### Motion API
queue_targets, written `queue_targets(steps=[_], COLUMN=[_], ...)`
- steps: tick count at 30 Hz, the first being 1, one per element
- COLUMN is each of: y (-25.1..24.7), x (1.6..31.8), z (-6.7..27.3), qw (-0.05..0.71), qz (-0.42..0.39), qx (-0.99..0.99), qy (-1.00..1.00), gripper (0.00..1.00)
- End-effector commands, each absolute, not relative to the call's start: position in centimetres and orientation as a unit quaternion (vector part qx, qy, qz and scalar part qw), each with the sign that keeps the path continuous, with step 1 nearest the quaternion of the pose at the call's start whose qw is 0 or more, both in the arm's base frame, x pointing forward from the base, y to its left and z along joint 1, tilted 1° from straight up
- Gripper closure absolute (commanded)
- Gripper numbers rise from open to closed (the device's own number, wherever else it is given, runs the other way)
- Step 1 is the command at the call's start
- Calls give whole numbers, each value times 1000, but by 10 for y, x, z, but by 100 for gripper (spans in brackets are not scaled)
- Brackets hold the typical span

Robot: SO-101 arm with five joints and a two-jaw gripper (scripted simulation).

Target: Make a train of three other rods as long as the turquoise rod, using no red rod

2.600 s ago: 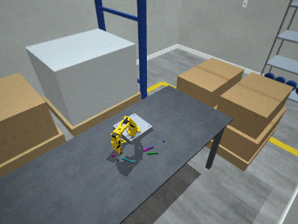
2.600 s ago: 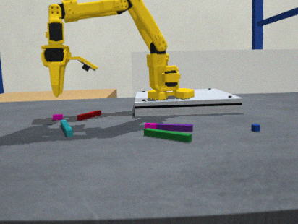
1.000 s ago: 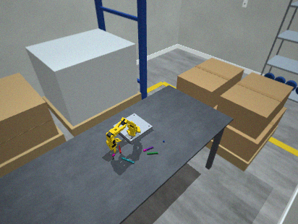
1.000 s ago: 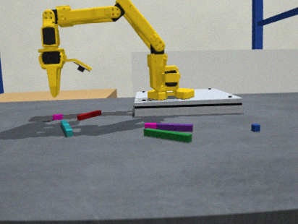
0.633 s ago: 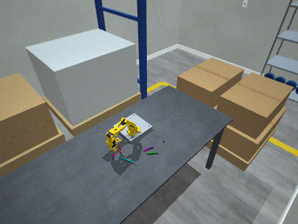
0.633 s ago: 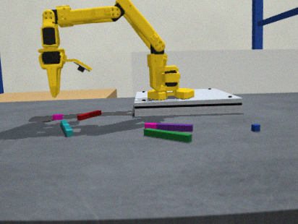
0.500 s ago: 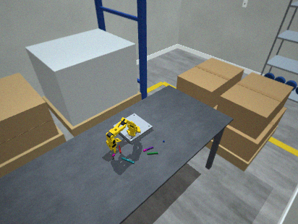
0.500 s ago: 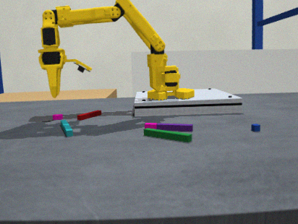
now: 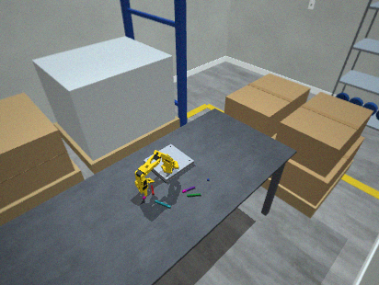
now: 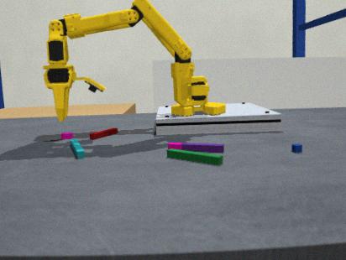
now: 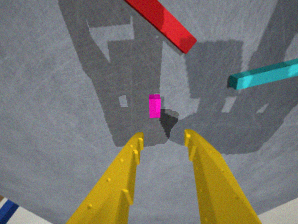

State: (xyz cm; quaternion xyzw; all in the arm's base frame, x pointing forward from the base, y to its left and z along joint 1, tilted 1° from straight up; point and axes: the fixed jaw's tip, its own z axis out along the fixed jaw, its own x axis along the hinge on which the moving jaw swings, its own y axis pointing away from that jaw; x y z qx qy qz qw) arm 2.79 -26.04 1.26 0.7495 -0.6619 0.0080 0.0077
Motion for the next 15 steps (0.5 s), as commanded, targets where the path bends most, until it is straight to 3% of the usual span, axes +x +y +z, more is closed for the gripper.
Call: queue_targets(steps=[1, 15], y=[-257, -255], x=[26, 26], z=[-2, -22], qw=[-3, -3], qz=[-4, -4], qx=[751, 751], qy=[-660, -660], gripper=[81, 81])
